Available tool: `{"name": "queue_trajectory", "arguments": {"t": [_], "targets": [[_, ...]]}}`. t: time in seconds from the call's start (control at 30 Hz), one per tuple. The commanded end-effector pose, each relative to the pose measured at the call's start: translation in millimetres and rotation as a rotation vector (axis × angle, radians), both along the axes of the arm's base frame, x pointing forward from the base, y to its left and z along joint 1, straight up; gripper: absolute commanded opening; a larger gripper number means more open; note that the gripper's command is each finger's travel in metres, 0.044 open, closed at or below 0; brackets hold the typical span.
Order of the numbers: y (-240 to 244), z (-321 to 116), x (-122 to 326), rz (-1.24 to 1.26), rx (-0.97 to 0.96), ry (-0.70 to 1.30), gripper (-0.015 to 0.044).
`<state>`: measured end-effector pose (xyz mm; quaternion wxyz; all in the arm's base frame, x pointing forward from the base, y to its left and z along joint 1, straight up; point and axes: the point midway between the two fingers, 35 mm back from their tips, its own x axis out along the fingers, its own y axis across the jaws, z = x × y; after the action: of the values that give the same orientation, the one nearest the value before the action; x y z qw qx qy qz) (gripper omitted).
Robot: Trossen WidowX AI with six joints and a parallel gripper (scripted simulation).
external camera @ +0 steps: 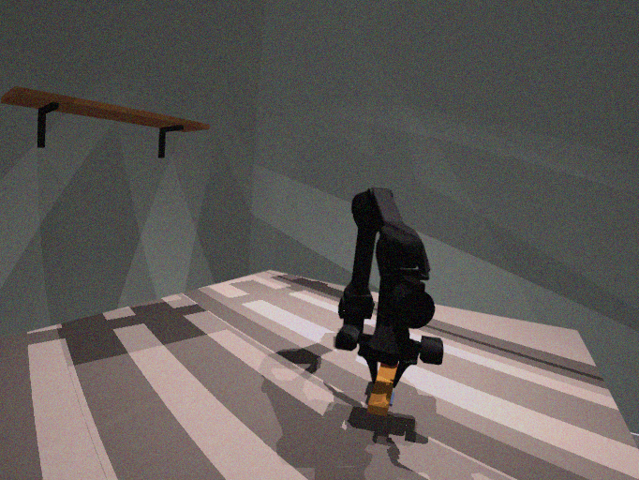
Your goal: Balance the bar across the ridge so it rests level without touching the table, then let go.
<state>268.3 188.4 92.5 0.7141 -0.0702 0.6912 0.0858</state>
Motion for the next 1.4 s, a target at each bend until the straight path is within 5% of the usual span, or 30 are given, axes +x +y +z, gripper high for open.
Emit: {"name": "queue_trajectory", "arguments": {"t": [0.0,0.9,1.1,1.37], "targets": [[0.0,0.0,0.0,0.0,0.0,0.0,0.0],[0.0,0.0,0.0,0.0,0.0,0.0,0.0],[0.0,0.0,0.0,0.0,0.0,0.0,0.0157],[0.0,0.0,0.0,0.0,0.0,0.0,0.0167]]}}
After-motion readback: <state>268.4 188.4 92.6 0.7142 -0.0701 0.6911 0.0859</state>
